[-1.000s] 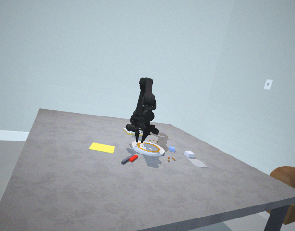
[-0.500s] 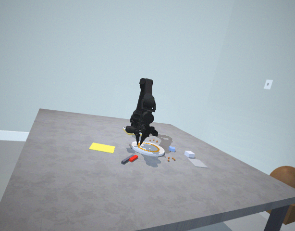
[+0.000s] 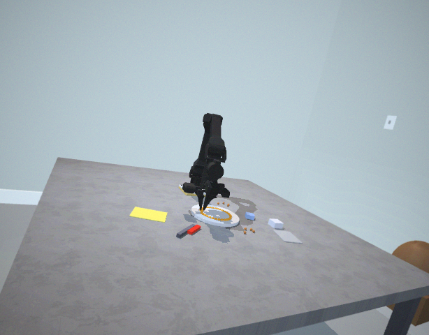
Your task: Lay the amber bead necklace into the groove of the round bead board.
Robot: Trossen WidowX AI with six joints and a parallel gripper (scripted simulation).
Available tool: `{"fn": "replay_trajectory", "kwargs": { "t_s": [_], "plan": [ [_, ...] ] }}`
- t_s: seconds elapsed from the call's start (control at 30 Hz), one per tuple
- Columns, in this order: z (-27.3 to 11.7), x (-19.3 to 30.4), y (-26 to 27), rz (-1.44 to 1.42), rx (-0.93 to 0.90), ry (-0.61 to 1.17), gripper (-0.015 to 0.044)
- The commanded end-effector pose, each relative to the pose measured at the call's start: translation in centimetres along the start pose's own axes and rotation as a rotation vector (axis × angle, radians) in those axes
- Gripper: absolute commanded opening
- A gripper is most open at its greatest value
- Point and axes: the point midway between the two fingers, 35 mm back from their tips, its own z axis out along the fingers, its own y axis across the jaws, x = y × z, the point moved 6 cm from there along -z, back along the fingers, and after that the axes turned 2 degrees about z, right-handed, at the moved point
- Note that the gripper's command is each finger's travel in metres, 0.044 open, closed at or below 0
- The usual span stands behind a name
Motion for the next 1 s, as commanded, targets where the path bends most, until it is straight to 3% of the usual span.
{"fn": "replay_trajectory", "kwargs": {
  "t_s": [0.0, 0.97],
  "plan": [
    [-0.05, 0.00, 0.00, 0.000, 0.000, -0.001, 0.0000],
    [-0.61, -0.02, -0.04, -0.003, 0.005, 0.001, 0.0000]
  ]
}}
